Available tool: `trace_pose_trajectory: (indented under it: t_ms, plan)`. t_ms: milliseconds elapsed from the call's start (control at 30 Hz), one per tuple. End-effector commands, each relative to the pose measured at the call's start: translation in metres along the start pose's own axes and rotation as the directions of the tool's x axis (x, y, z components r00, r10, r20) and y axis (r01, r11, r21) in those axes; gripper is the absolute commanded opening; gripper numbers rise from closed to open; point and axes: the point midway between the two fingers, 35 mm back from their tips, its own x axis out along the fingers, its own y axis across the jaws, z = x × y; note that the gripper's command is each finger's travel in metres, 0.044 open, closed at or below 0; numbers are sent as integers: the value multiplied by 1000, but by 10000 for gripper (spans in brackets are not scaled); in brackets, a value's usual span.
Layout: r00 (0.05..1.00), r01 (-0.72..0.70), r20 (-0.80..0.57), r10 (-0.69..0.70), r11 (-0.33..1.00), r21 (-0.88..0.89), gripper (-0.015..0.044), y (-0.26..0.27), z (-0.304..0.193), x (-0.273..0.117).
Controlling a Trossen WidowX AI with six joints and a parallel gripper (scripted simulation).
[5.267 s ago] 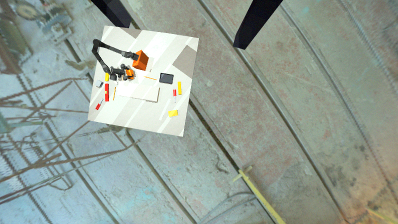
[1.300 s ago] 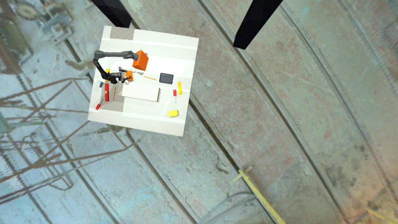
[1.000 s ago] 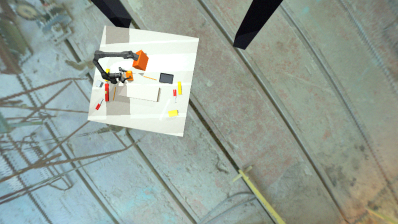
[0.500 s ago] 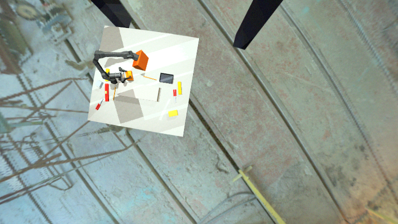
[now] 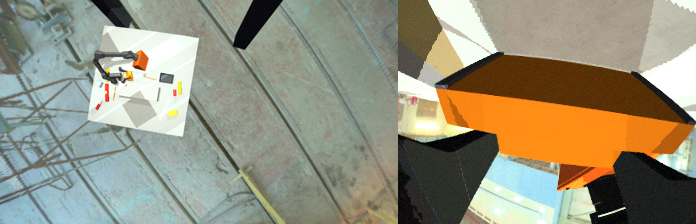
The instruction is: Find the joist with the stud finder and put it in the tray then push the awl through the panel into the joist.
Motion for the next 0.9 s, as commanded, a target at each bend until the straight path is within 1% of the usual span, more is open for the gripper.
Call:
trace_pose_trajectory:
  t_ms: [0,867]
  plan:
    - [1000,0,2,0,1000,4,379,0,4,-1]
    - [1000,0,2,0,1000,4,379,0,6,-3]
